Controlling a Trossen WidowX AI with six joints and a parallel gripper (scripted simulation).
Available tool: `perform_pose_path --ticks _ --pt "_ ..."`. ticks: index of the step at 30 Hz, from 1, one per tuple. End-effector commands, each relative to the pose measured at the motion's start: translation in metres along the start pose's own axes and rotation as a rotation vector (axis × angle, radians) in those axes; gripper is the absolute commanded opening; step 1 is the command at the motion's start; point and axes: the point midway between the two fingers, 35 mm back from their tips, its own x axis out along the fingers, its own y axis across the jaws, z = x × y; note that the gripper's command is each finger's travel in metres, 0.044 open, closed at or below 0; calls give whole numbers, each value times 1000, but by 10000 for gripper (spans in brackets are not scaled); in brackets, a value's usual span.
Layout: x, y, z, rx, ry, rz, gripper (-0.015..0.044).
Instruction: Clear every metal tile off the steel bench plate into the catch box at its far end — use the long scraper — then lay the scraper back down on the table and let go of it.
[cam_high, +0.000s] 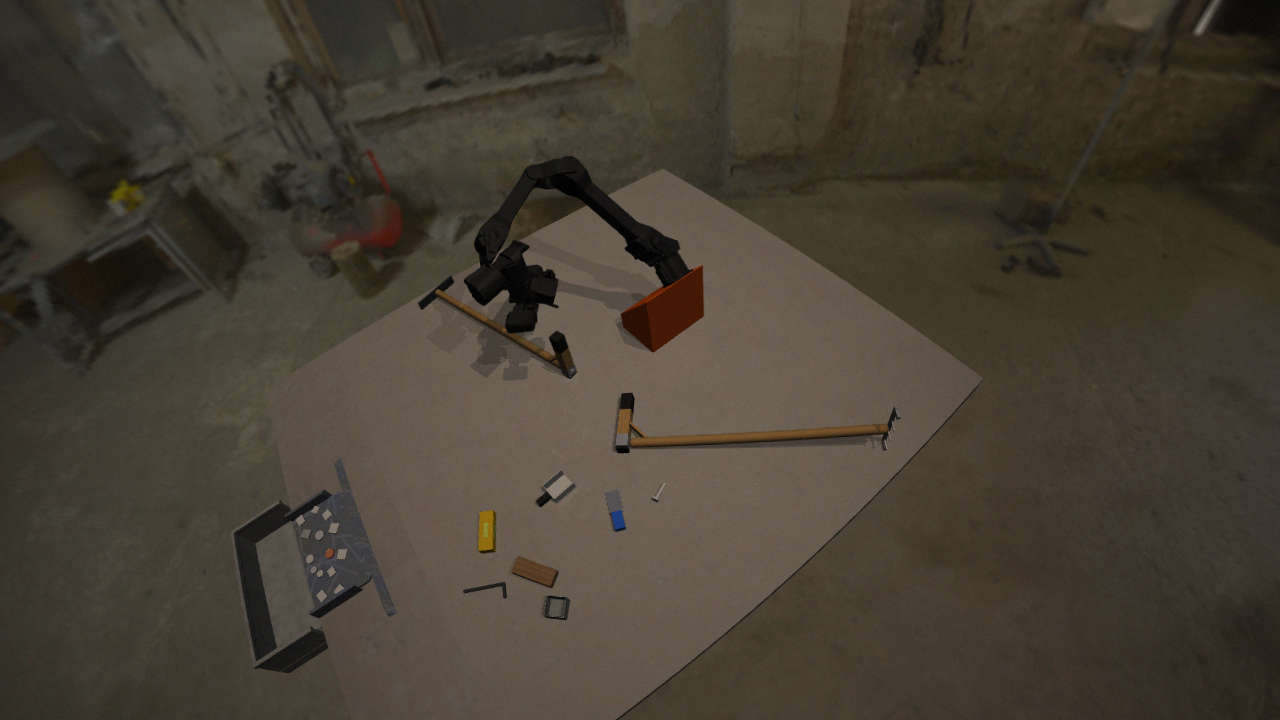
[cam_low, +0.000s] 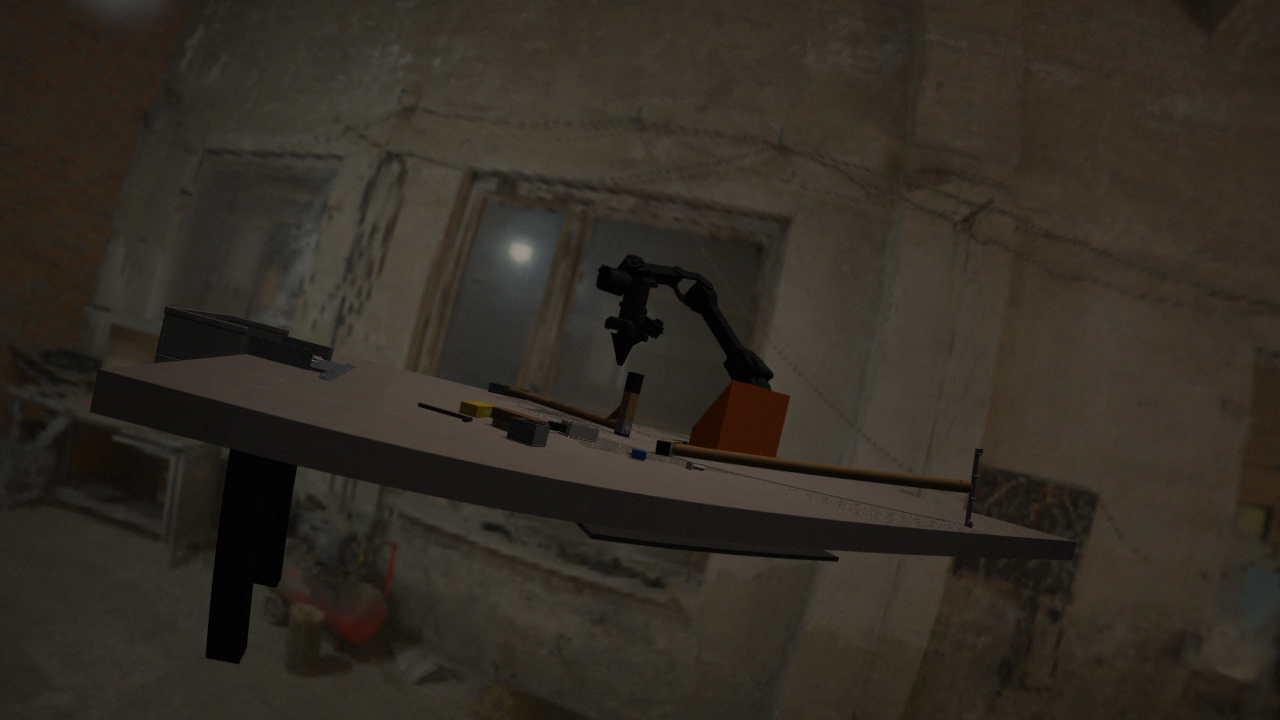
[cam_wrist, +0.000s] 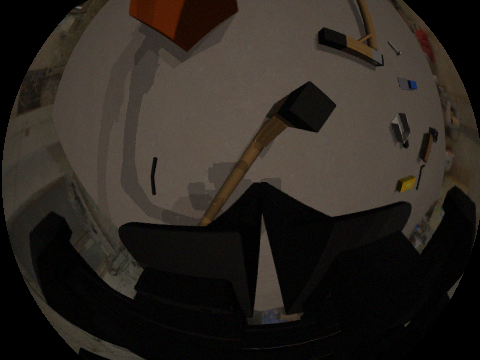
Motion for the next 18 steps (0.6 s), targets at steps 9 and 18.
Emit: perform_pose_path --ticks 9,18 --pt "3 0 -1 204 2 1 0" --pt "6 0 -1 346 1 0 0"
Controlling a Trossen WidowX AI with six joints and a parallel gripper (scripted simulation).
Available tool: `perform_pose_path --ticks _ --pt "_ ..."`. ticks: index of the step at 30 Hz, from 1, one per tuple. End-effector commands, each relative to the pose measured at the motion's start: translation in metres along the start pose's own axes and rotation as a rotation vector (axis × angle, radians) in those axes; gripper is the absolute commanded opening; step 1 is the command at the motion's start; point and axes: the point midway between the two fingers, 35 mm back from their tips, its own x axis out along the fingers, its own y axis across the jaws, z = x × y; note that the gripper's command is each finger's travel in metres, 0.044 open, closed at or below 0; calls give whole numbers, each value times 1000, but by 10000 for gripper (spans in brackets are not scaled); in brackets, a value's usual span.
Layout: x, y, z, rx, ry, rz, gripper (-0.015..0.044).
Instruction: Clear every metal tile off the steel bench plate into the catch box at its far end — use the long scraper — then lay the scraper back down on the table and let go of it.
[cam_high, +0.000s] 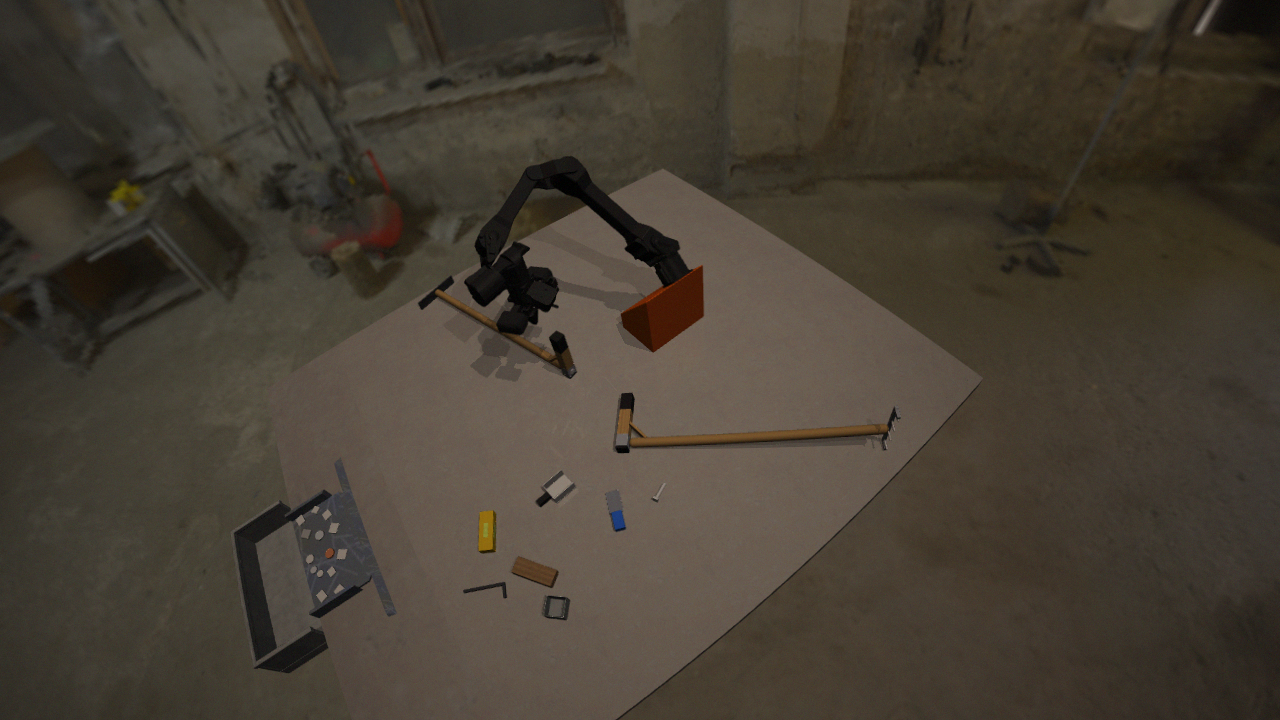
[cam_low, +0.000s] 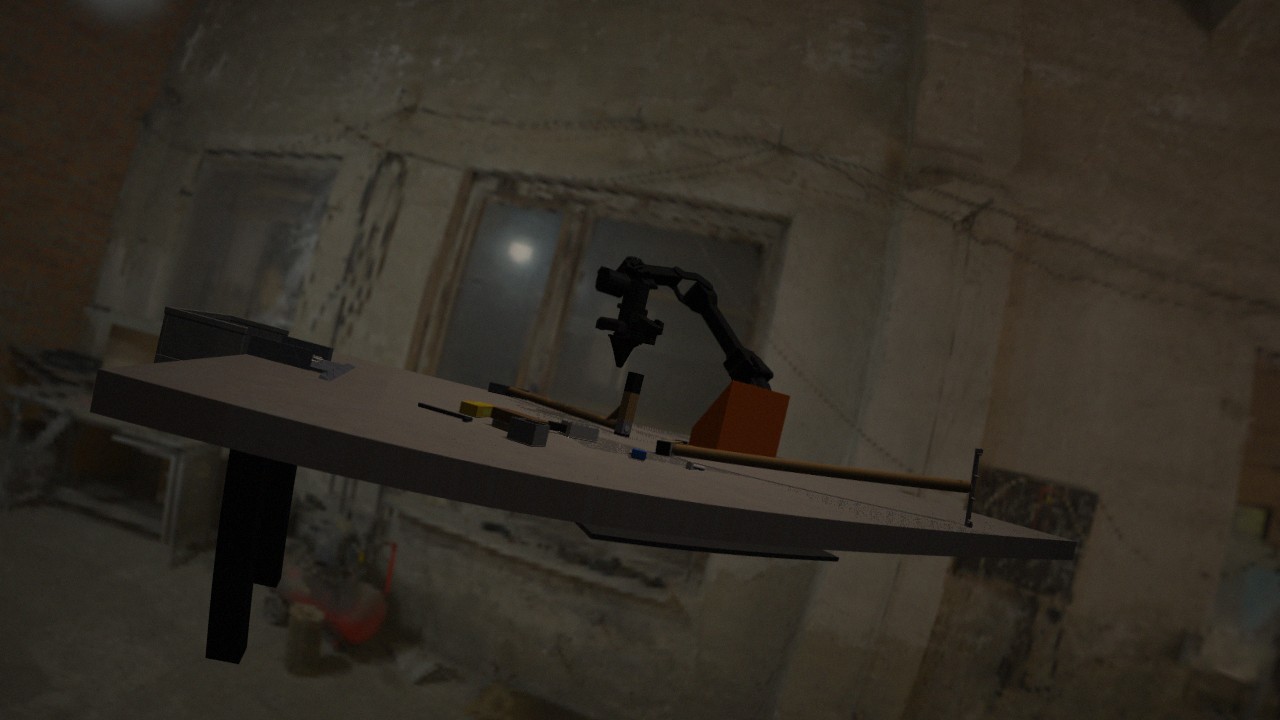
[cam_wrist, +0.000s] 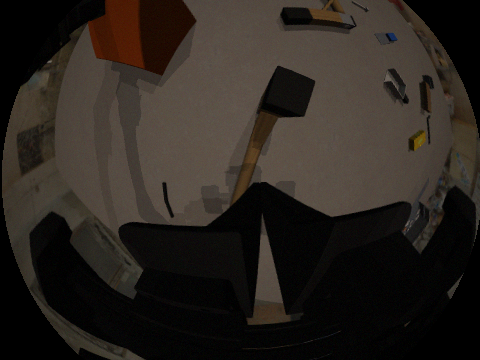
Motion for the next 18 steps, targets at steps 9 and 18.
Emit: perform_pose_path --ticks 9,18 --pt "3 0 -1 203 2 0 0" --pt "6 0 -1 346 1 -1 0"
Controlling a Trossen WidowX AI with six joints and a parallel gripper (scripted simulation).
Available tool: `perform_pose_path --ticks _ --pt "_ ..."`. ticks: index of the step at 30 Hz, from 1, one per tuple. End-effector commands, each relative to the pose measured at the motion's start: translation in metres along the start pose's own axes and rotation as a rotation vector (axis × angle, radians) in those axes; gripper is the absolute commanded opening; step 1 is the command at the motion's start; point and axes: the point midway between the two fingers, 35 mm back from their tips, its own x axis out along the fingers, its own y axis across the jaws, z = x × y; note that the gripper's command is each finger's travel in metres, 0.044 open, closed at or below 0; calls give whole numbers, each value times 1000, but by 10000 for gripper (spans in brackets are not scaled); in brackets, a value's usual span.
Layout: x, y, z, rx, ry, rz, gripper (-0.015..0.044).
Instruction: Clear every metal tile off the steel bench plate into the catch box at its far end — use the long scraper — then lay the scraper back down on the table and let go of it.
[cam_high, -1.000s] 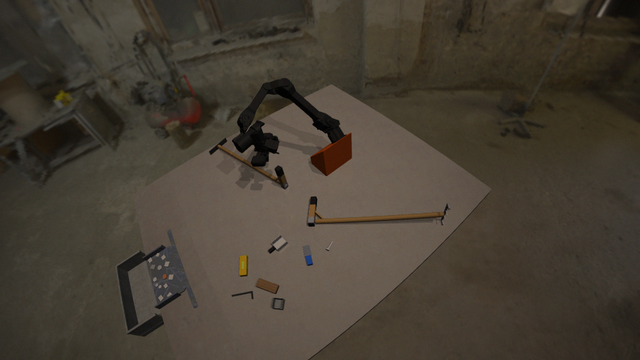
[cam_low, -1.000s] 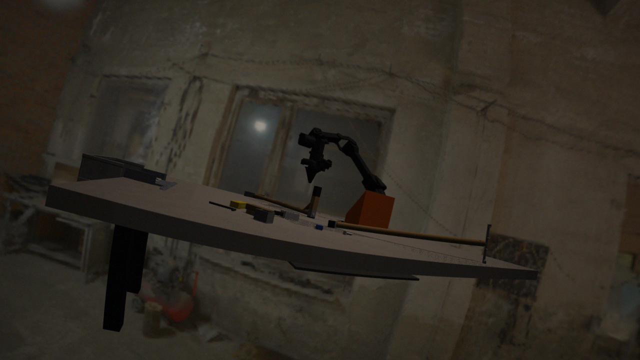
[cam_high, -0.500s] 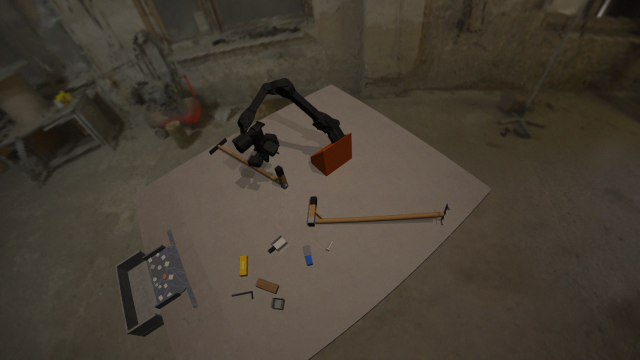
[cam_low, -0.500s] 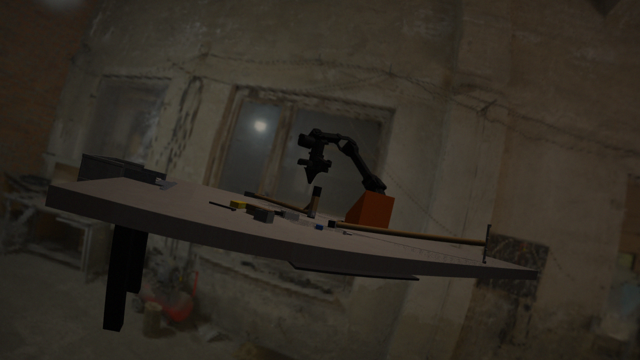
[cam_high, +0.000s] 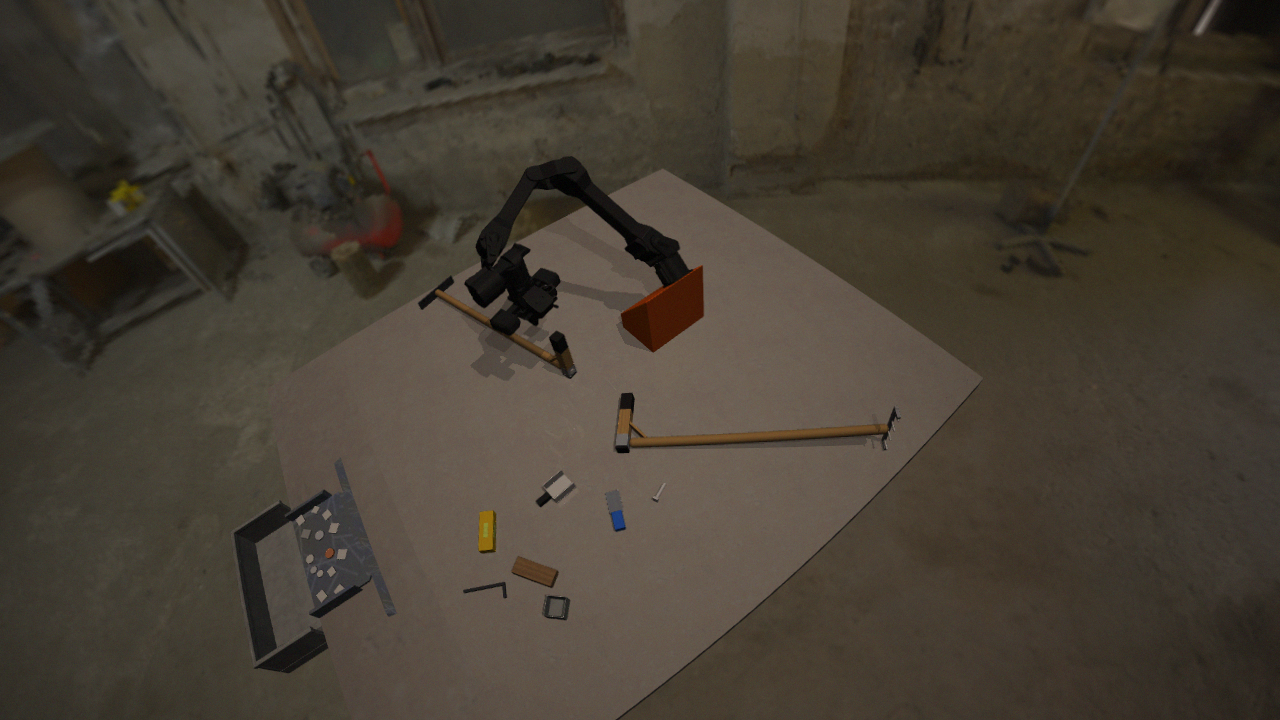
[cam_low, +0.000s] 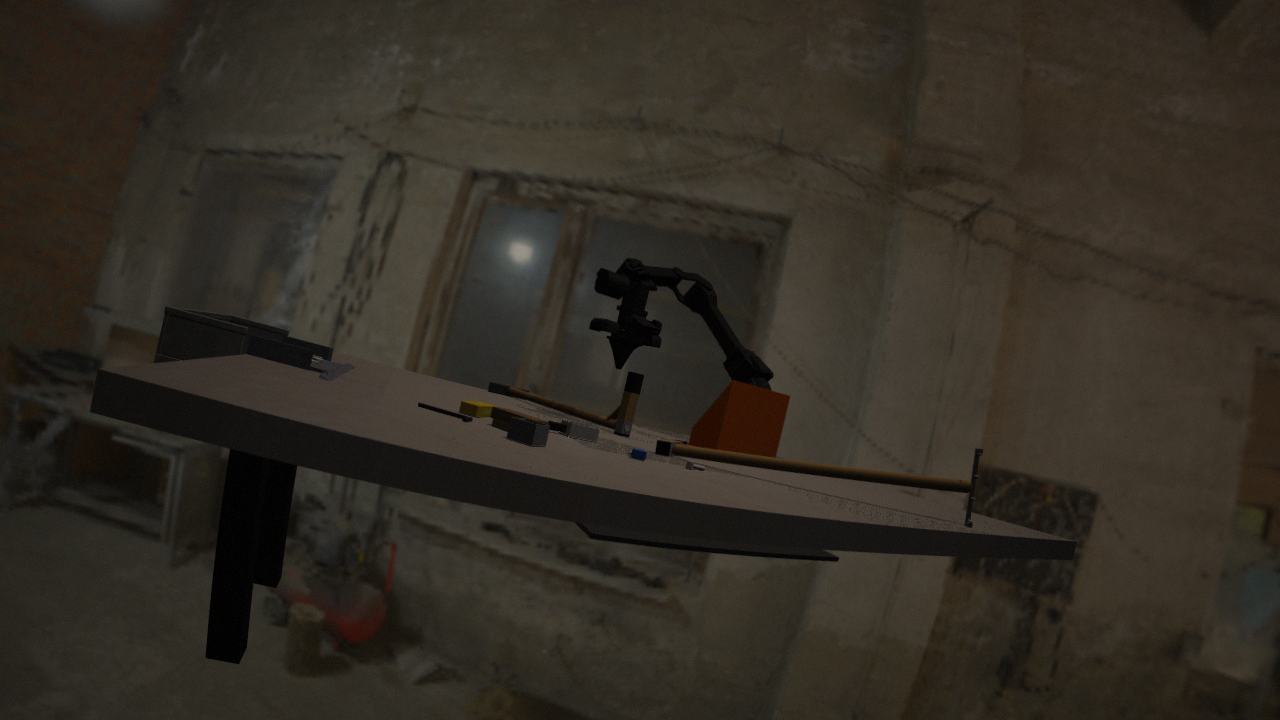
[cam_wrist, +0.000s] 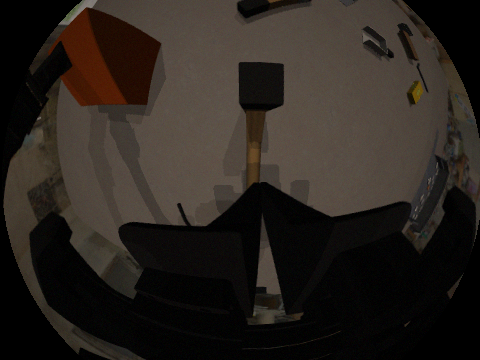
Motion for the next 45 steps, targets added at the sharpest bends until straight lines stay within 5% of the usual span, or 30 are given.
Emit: perform_pose_path --ticks 1,45 --pt "2 0 -1 78 2 0 0" --pt "12 0 -1 772 -1 -2 0"
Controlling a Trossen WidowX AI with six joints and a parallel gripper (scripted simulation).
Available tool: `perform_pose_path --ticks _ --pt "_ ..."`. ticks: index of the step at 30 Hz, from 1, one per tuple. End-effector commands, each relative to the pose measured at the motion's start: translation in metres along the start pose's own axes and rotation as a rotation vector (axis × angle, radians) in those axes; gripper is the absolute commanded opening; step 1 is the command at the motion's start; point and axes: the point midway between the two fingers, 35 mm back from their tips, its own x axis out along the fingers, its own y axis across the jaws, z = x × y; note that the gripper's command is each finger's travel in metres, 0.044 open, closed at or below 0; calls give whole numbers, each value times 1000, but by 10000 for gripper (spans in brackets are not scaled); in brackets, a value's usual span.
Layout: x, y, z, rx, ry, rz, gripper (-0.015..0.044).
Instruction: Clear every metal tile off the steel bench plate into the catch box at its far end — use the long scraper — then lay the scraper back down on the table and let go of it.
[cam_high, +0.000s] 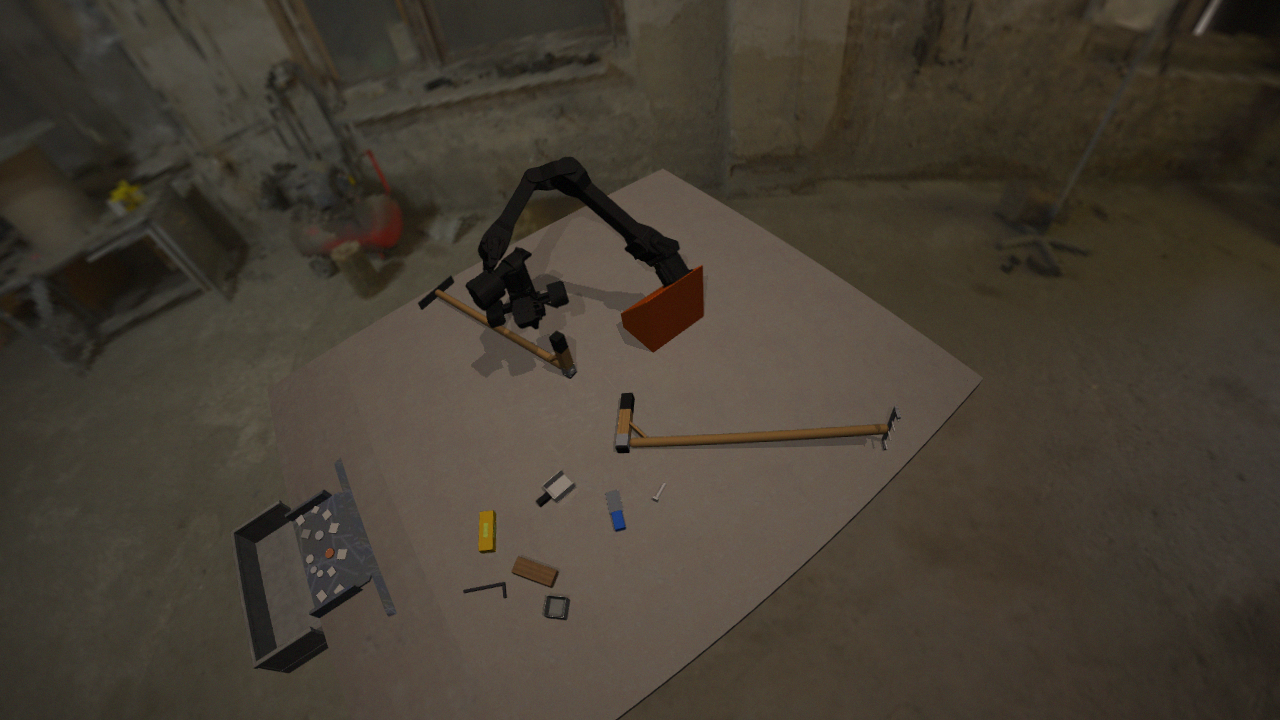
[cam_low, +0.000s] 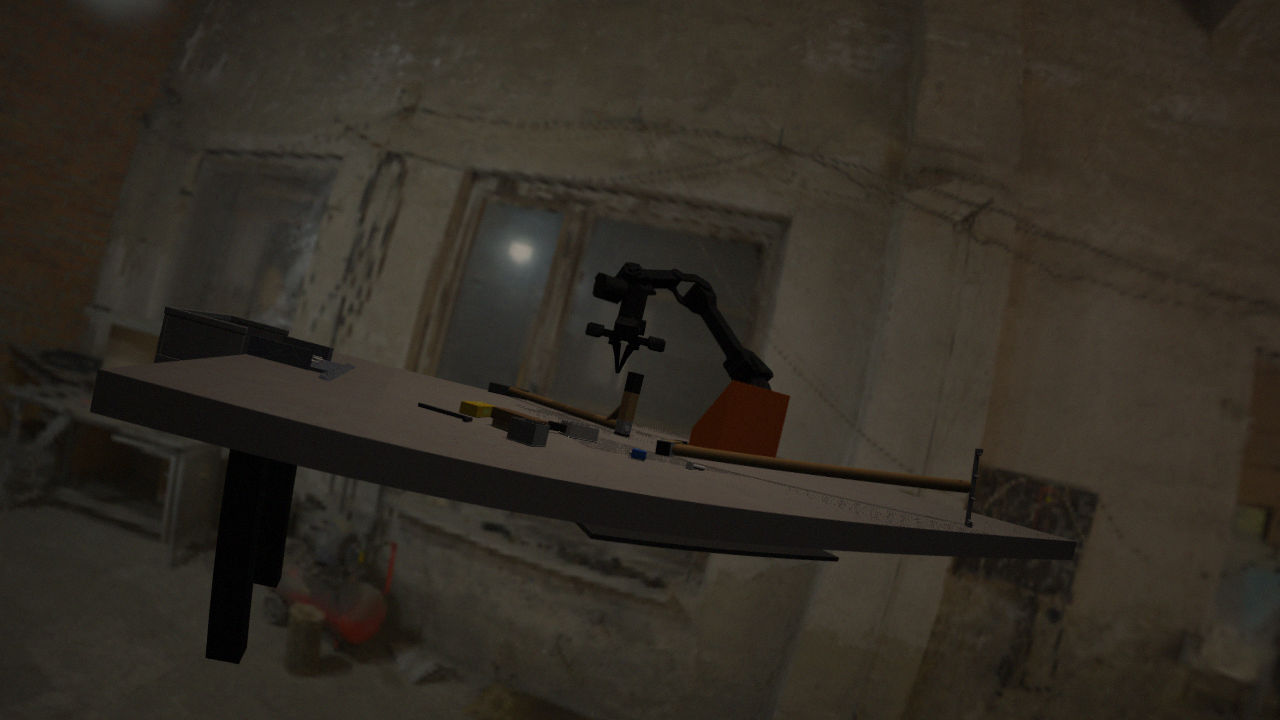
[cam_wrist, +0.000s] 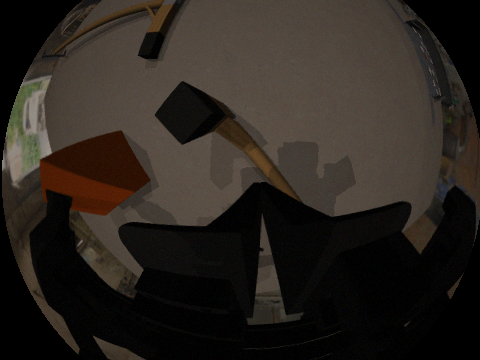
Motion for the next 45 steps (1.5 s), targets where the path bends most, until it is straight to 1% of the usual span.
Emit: perform_pose_path --ticks 1,45 --pt "2 0 -1 77 2 -1 0" --pt "12 -1 -1 772 -2 -1 0"
